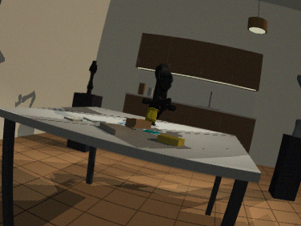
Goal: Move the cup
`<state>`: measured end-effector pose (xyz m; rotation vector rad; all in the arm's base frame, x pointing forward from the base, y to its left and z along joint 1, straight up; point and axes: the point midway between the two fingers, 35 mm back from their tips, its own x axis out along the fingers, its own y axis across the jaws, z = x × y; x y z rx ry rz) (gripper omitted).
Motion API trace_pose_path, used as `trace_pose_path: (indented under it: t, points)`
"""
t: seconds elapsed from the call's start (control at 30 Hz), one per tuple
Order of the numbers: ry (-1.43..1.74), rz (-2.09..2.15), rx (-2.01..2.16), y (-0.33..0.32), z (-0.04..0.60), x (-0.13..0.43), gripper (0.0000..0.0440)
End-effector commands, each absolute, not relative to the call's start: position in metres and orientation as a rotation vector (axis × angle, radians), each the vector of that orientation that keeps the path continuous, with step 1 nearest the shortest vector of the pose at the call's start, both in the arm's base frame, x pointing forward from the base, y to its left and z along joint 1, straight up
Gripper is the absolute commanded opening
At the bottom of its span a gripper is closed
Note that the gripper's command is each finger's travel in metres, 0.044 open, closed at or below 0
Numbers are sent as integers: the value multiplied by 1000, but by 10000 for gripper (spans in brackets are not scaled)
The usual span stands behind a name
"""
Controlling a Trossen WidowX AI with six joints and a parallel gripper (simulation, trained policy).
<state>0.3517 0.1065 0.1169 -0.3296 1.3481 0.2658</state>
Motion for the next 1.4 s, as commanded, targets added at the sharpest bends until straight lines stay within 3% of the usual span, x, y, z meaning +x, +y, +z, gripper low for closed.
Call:
trace_pose_path:
  t: [0.0, 0.53, 0.7, 0.9, 1.37]
  points:
    - [1355, 258, -333, 111, 108, 350, 0]
    - [1374, 234, -324, 118, 71, 339, 65]
    - [1336, 242, -295, 120, 77, 344, 144]
    - [1298, 256, -272, 122, 88, 345, 138]
    - [1252, 275, -197, 119, 123, 330, 189]
